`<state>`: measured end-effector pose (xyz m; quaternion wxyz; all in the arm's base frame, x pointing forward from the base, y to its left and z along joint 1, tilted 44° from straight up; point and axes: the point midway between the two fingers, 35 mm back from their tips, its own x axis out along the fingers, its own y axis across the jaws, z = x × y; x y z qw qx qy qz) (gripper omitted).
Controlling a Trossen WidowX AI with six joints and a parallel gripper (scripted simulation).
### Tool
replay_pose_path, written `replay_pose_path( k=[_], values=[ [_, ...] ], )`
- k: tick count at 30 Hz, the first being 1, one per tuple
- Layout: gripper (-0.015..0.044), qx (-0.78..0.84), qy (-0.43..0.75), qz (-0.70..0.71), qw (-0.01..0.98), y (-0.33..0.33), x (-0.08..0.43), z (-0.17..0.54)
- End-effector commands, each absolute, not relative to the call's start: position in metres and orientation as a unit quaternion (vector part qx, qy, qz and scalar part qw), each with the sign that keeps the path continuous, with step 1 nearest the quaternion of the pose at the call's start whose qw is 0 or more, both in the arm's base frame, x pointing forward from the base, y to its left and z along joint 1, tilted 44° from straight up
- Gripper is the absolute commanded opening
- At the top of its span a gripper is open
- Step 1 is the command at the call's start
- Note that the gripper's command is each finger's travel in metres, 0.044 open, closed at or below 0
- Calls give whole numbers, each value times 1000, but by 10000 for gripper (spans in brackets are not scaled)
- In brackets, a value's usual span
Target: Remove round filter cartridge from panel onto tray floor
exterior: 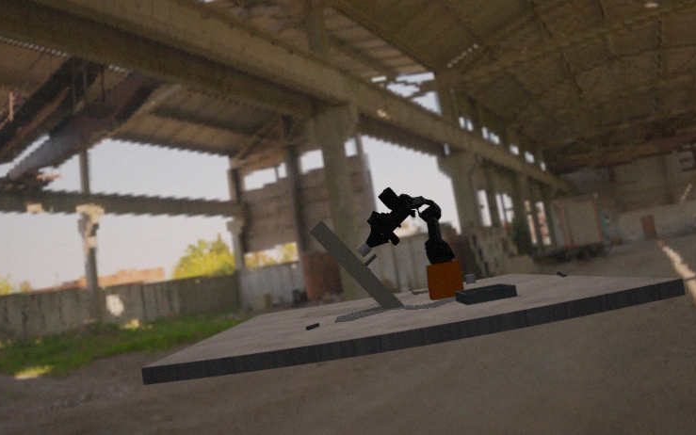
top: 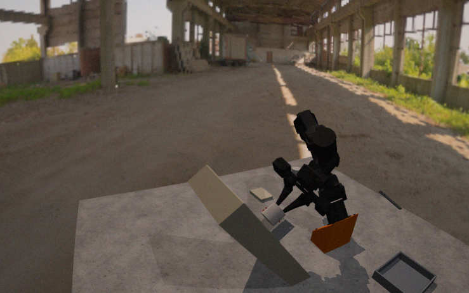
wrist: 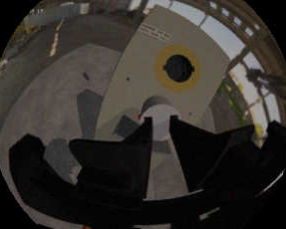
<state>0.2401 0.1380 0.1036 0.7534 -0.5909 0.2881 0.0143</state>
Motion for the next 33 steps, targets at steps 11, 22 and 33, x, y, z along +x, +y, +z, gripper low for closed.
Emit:
replay_pose_path(
  k=[11,22,33],
  values=[
    [102,-591,288,14,754,139,241,104],
    [102,-586,285,11,759,176,265,140],
    [259,-582,284,12,762,215,269,179]
  ],
)
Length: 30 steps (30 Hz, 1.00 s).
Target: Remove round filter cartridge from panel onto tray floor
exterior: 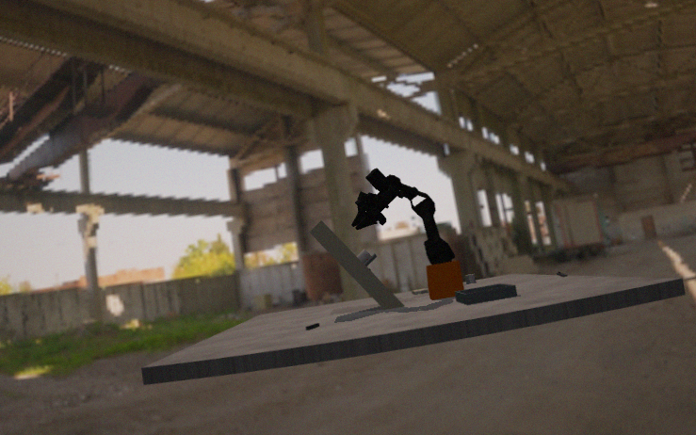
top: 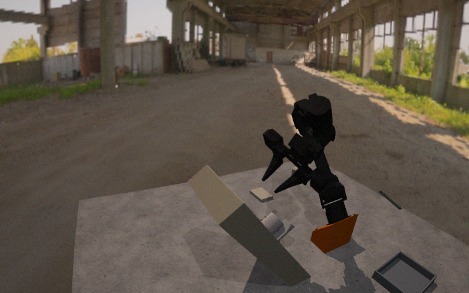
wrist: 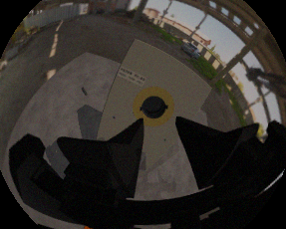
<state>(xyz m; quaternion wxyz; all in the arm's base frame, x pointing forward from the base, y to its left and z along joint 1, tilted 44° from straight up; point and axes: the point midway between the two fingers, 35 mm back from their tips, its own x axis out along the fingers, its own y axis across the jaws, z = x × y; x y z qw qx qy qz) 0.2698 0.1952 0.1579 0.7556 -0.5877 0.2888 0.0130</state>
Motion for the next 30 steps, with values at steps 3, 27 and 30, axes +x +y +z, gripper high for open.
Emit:
replay_pose_path(
  k=[3,27,30],
  values=[
    [338,-580,283,12,764,231,265,197],
    [305,-349,462,-142,803,150,236,114],
    [305,-349,462,-142,803,148,238,111]
  ],
)
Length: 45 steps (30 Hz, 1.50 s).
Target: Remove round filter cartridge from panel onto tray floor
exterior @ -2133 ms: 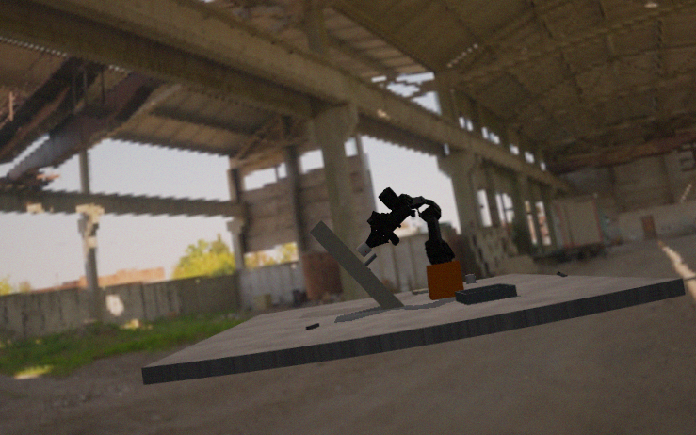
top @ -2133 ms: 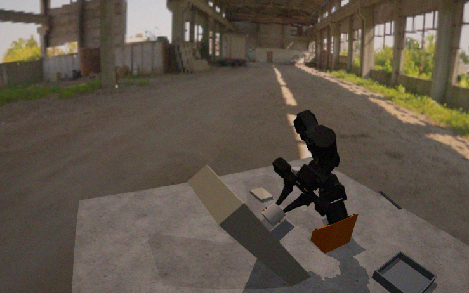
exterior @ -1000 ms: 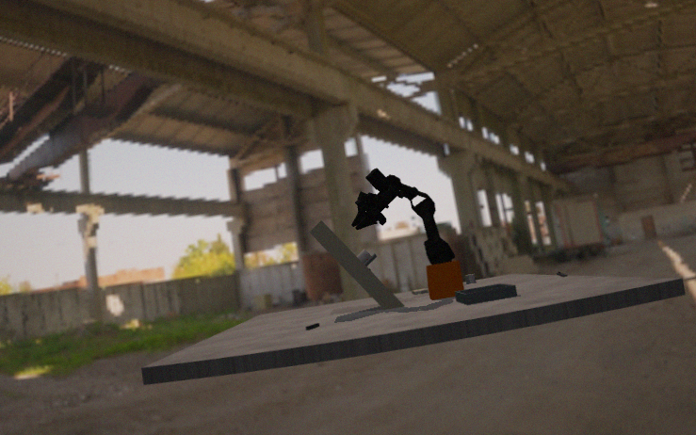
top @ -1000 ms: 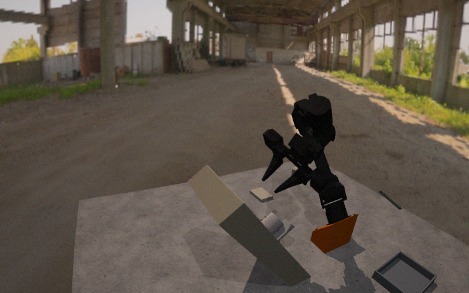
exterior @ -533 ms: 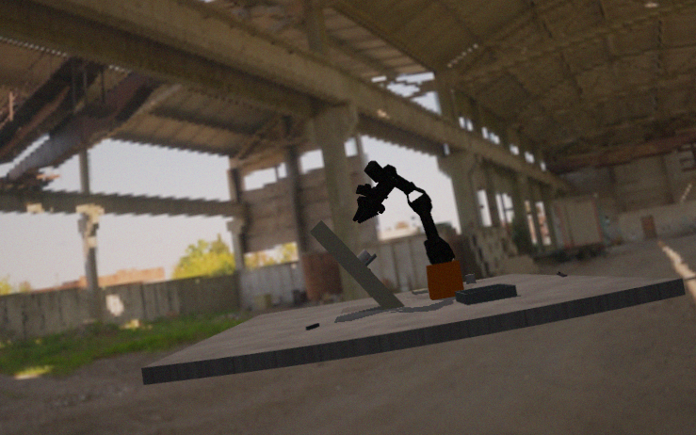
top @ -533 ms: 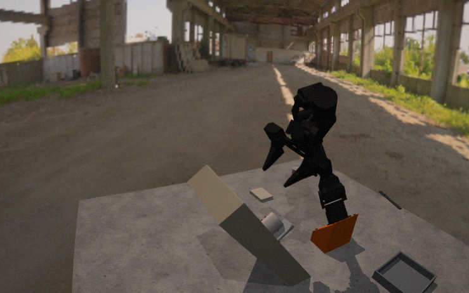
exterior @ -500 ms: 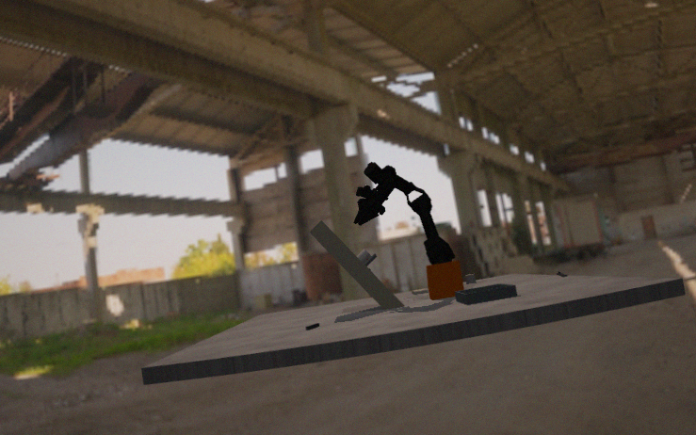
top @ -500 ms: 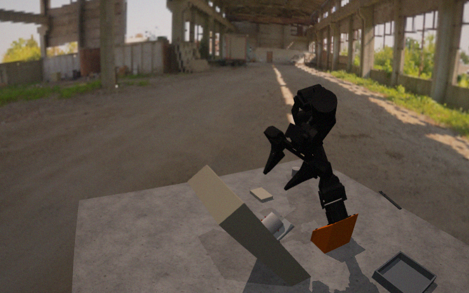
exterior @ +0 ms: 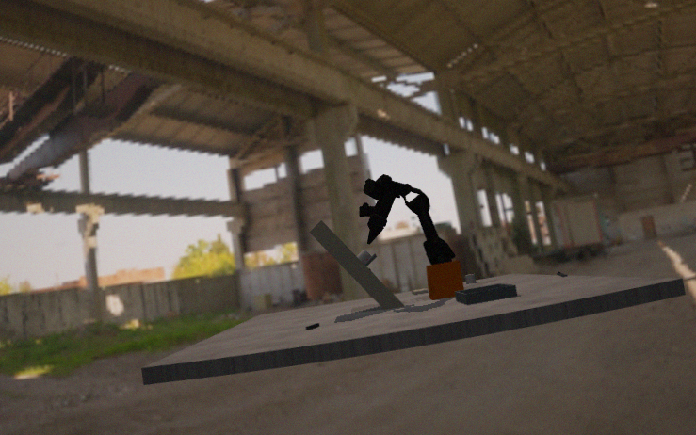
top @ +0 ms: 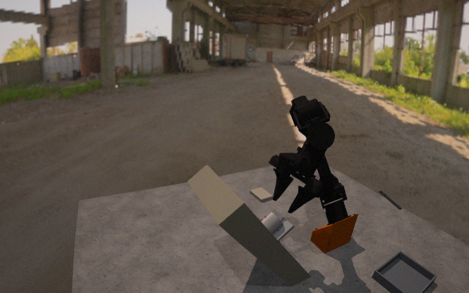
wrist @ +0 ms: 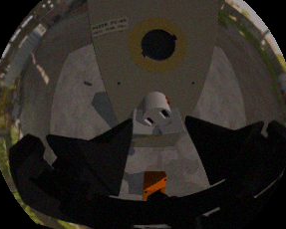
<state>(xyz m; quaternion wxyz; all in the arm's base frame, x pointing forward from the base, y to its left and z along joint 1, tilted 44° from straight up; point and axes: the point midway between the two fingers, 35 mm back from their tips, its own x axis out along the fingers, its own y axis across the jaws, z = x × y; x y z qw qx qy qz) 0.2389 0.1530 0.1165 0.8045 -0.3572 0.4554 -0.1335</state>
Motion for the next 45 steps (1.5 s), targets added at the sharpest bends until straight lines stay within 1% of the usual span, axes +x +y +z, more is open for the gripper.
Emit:
replay_pose_path(
  k=[1,31,45],
  values=[
    [305,-349,462,-142,803,147,239,110],
    [305,-349,461,-142,803,122,263,82],
    [211,-344,462,-142,805,125,261,85]
  ],
)
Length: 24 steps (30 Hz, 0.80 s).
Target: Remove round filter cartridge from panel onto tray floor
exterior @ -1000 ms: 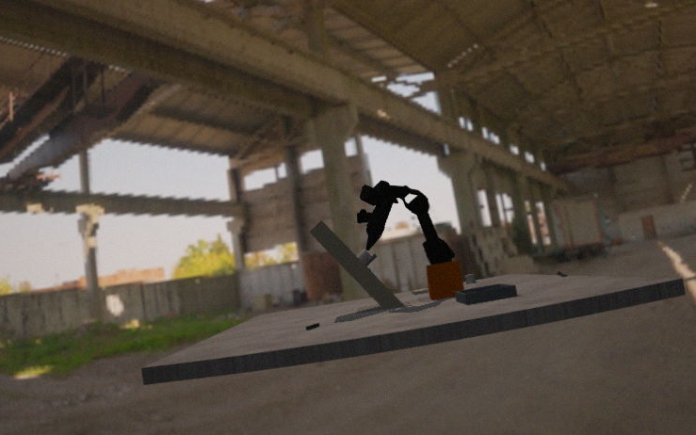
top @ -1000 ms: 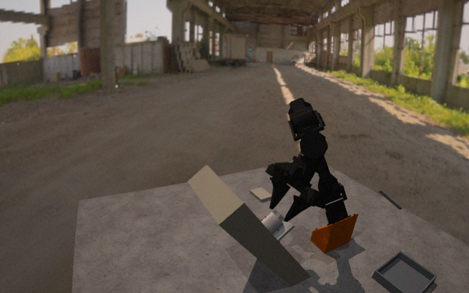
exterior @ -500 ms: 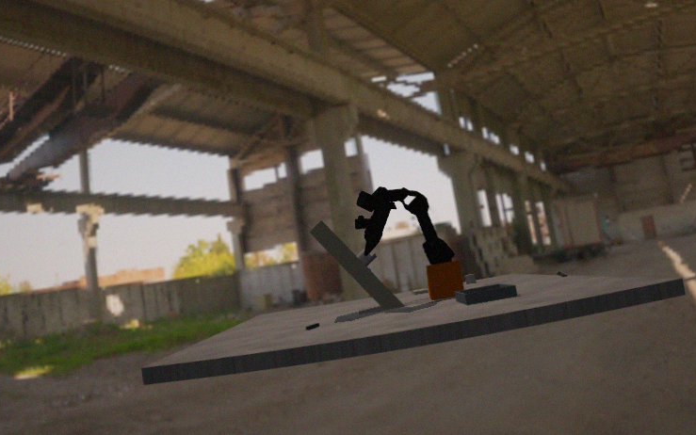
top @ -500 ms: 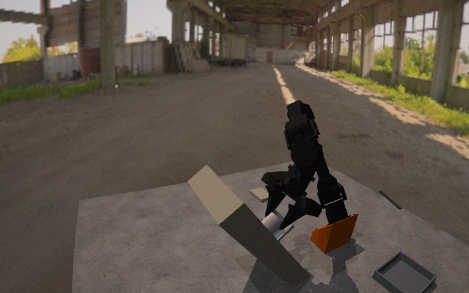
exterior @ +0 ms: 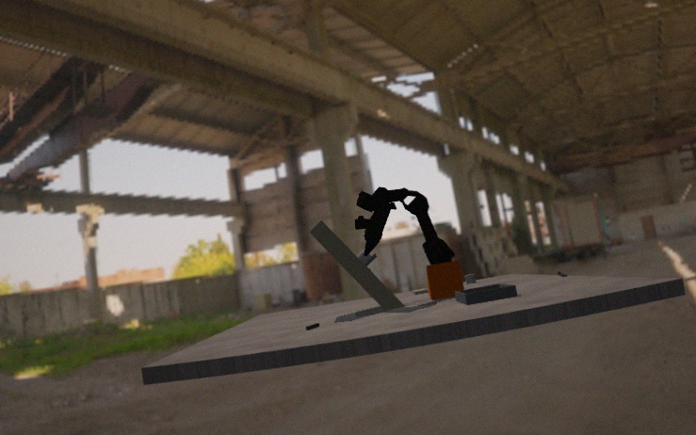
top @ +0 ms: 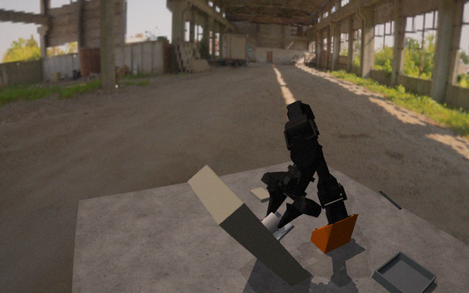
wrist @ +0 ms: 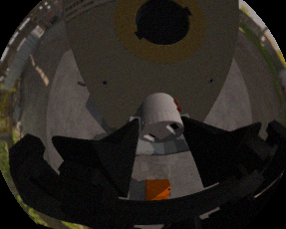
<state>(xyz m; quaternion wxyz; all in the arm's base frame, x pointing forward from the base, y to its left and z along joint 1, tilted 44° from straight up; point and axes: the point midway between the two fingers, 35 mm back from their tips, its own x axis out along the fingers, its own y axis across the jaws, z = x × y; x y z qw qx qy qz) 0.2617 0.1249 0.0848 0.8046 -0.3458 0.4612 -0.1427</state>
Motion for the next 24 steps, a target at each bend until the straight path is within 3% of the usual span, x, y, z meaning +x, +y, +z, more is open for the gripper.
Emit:
replay_pose_path(
  k=[1,4,11,24],
  values=[
    [205,-344,462,-142,805,125,261,85],
    [185,-344,462,-142,805,125,261,85],
    [1,-345,462,-143,805,131,266,90],
    [0,-346,463,-141,804,159,263,116]
  ],
)
